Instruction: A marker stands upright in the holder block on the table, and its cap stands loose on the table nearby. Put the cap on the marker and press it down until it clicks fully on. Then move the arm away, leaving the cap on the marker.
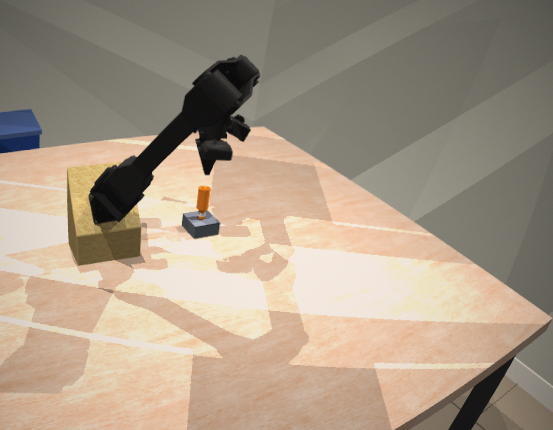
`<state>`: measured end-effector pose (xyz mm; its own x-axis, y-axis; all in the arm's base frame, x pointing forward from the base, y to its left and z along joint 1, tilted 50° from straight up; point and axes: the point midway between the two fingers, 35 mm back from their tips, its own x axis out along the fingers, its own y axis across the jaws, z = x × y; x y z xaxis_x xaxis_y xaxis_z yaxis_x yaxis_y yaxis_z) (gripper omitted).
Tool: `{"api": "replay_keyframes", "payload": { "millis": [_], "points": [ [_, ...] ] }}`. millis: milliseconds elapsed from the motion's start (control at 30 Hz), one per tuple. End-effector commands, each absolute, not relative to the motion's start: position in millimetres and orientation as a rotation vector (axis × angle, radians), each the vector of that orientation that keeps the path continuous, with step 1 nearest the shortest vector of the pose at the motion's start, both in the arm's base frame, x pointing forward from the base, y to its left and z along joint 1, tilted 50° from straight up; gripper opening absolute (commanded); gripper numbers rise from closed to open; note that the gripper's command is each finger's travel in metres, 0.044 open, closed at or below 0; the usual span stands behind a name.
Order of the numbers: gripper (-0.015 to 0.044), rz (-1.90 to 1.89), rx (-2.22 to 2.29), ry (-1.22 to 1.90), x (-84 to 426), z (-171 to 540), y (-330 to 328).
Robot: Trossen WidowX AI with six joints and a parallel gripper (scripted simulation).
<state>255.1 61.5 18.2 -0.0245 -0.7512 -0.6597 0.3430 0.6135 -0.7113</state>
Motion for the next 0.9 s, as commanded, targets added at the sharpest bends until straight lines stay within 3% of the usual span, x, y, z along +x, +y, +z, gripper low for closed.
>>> {"api": "replay_keyframes", "payload": {
  "millis": [0,867],
  "points": [
    [0.0000,-0.680,-0.660,1.489,254,15,59],
    [0.0000,-0.680,-0.661,1.488,254,2,44]
  ]
}}
